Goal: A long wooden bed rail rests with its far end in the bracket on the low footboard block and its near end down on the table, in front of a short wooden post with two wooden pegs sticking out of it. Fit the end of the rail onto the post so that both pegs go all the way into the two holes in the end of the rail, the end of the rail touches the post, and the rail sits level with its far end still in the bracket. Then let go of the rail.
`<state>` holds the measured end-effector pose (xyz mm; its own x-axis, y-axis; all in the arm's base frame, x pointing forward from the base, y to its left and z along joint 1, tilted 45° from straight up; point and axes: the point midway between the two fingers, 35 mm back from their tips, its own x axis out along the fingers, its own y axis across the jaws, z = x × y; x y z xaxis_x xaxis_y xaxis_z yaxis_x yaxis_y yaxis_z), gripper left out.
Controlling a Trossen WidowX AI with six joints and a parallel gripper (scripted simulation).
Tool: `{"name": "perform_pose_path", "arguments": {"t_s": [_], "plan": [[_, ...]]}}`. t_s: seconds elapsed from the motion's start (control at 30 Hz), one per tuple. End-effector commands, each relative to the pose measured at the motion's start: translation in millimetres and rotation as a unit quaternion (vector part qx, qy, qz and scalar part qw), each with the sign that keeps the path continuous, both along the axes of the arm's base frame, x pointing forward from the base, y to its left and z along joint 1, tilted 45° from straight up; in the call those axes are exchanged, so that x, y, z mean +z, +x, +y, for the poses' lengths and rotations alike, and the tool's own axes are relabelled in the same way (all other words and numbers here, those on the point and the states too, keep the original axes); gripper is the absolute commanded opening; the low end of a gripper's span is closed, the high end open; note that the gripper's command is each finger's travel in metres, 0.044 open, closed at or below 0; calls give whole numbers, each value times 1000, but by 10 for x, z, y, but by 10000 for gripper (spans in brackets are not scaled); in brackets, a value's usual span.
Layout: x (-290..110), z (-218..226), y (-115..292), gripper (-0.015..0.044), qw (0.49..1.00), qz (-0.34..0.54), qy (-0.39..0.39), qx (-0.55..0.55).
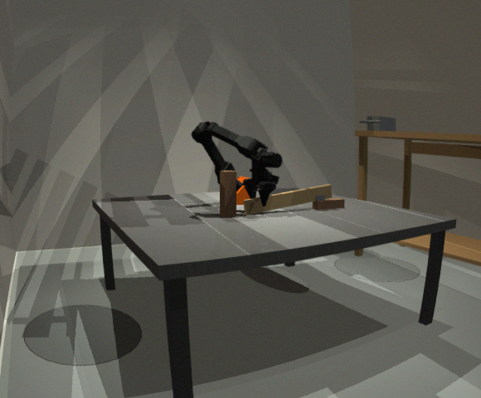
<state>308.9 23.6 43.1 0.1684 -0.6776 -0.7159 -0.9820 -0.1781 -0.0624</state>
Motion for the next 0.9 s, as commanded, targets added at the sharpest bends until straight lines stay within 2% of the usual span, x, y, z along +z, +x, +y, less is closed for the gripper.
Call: {"name": "perform_pose_path", "arguments": {"t_s": [0.0,0.33,0.8,0.87], "plan": [[-45,-68,-2,440,1000,3,-5,0],[-130,-169,11,440,1000,2,-6,0],[-130,-169,11,72,1000,2,-6,0],[-130,-169,11,59,1000,2,-6,0]]}}
